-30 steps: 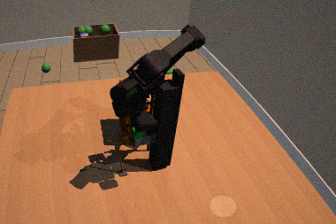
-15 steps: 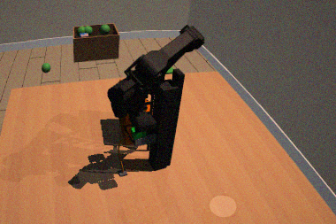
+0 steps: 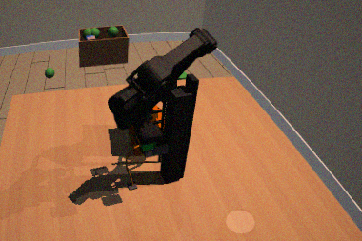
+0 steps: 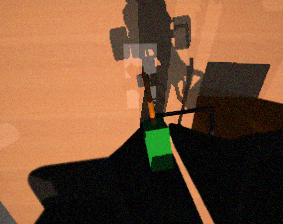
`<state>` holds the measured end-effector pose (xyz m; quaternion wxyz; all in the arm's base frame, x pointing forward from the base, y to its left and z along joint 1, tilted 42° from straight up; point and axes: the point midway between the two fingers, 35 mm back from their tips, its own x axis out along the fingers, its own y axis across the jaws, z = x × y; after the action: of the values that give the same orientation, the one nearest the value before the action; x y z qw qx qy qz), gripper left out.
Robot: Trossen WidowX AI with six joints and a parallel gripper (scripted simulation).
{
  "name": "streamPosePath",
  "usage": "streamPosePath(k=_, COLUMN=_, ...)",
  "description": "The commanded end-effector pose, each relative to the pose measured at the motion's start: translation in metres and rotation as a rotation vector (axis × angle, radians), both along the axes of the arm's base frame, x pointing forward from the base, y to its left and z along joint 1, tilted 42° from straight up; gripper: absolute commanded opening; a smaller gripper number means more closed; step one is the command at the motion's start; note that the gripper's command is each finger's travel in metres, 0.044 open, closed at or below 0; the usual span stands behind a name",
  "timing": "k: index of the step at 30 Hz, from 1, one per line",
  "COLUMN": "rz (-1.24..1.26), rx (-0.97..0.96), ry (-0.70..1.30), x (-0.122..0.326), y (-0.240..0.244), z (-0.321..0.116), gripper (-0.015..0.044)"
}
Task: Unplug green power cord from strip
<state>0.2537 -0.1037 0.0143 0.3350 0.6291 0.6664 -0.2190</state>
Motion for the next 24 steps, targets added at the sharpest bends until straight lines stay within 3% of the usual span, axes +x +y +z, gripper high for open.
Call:
streamPosePath(k=1, rz=-0.01, rx=-0.046, ry=-0.012, x=0.005, y=-0.023, z=-0.013, gripper=0.0)
streamPosePath(k=4, rz=-0.01, rx=-0.046, ry=-0.012, x=0.006, y=-0.027, z=-0.016, gripper=0.0)
streamPosePath(k=21, rz=-0.012, rx=-0.043, ry=-0.01, x=0.008, y=-0.035, z=-0.019, gripper=0.044)
streamPosePath(k=24, rz=-0.012, rx=-0.045, ry=-0.01, x=0.012, y=-0.058, z=-0.031, gripper=0.044)
